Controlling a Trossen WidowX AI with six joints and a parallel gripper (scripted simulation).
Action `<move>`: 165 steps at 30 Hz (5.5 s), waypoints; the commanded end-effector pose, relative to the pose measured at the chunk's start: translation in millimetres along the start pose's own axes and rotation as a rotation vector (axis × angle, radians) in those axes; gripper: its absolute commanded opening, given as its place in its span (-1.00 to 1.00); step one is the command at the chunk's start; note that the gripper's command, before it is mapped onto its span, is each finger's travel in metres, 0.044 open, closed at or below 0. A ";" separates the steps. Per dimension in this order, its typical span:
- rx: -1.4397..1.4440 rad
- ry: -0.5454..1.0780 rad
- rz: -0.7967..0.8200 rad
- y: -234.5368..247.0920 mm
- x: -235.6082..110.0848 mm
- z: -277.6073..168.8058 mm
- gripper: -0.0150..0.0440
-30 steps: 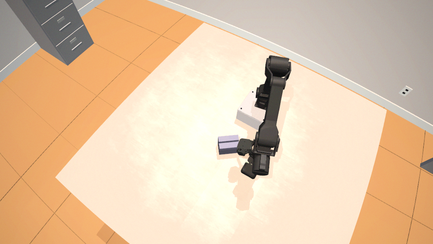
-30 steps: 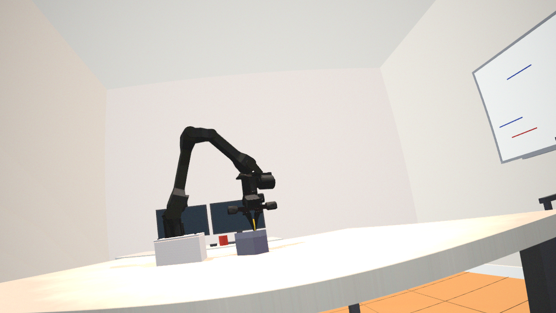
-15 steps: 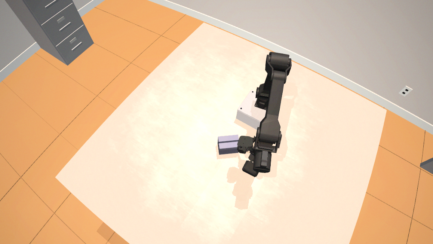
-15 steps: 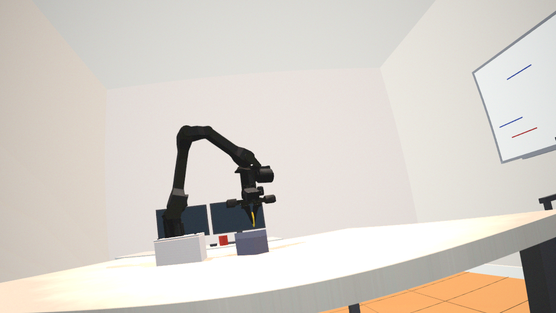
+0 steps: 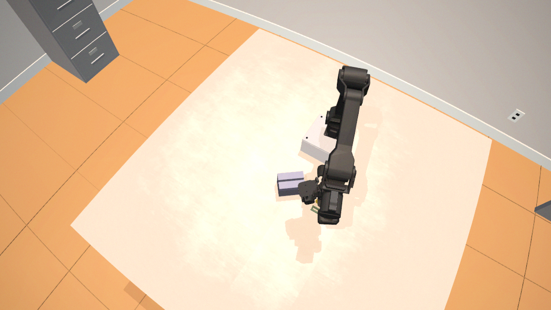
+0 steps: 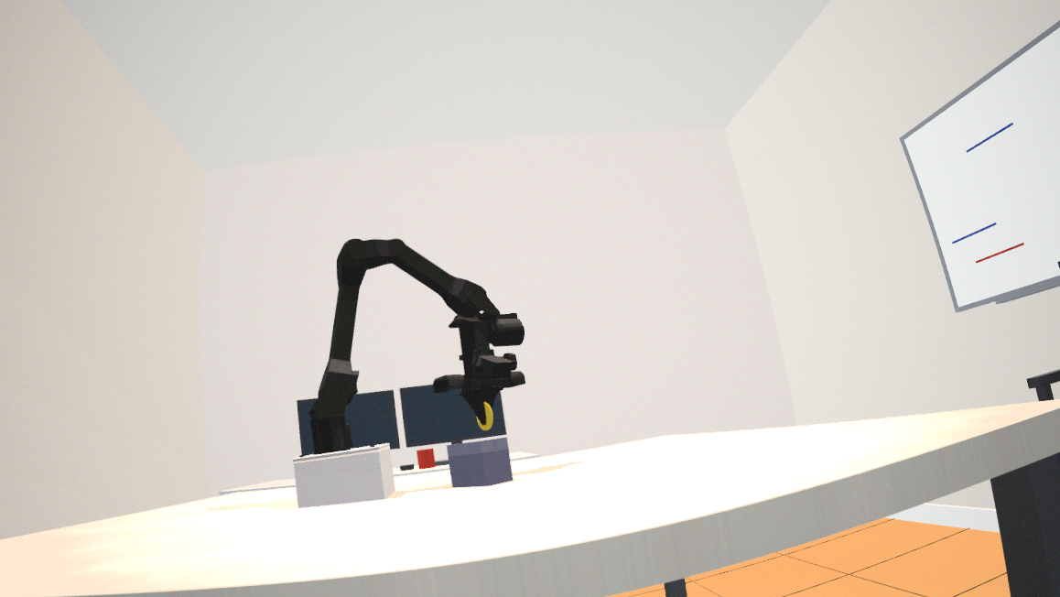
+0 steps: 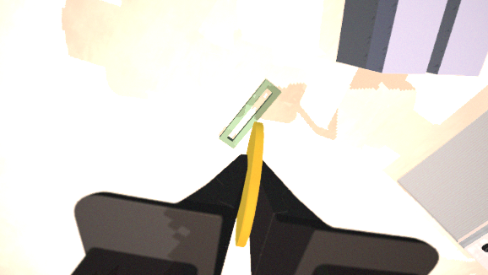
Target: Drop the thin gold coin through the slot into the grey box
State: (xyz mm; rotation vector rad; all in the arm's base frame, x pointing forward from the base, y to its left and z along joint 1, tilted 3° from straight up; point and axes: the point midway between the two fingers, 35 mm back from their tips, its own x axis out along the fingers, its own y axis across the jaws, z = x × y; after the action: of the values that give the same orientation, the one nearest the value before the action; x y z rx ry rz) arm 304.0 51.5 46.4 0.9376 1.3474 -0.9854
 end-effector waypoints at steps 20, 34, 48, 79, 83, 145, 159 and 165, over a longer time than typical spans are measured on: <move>-0.165 -0.002 0.004 -10.7 -2.3 25.1 -0.49; -0.167 -0.005 0.003 -31.9 -2.8 54.5 -0.49; -0.168 -0.008 0.000 -56.7 -2.7 80.7 -0.49; -0.159 -0.006 -0.002 -85.1 -2.3 105.2 -0.49; -0.160 -0.007 -0.002 -87.7 -2.1 106.4 -0.49; -0.174 -0.008 0.001 -93.0 11.6 106.9 -0.49; -0.168 -0.008 0.001 -93.8 15.7 106.5 -0.49; -0.165 -0.008 0.001 -93.5 17.7 106.7 -0.49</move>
State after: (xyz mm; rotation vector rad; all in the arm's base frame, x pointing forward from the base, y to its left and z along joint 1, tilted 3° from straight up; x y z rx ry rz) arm 251.6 -80.5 35.5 0.8083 1.3939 -0.8598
